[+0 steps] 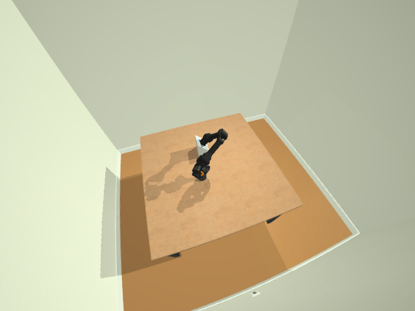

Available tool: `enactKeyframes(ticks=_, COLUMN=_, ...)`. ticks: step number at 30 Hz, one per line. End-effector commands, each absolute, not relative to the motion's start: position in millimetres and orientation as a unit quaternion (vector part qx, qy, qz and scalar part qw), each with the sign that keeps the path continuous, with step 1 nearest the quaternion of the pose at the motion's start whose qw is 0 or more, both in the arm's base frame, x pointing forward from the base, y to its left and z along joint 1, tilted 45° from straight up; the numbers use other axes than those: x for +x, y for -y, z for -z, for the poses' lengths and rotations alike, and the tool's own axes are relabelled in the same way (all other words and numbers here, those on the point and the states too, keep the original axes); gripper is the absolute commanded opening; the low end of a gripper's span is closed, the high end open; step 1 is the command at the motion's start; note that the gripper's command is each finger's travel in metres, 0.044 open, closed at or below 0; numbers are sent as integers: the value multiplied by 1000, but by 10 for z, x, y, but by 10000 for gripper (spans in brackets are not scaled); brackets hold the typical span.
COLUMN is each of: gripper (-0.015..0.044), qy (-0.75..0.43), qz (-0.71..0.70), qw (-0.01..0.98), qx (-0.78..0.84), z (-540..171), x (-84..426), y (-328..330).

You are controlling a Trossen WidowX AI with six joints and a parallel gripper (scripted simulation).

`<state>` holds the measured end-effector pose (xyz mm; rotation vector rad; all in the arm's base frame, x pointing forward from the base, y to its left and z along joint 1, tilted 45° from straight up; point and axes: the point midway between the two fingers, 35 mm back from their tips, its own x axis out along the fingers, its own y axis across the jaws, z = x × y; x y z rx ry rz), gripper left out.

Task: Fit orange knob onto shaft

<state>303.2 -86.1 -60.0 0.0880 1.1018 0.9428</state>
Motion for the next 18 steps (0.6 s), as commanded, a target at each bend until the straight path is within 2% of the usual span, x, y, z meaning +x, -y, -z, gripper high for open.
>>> enactKeyframes(ticks=1, gripper=0, qy=-504, qz=-432, qw=747, qx=39, z=602, x=3027, y=857)
enactKeyframes(ticks=9, gripper=0, qy=-502, qz=-434, qw=747, qx=36, z=568, x=3024, y=894)
enactKeyframes(ticks=18, gripper=0, qy=-456, qz=-482, qw=747, qx=-39, z=601, x=3035, y=877)
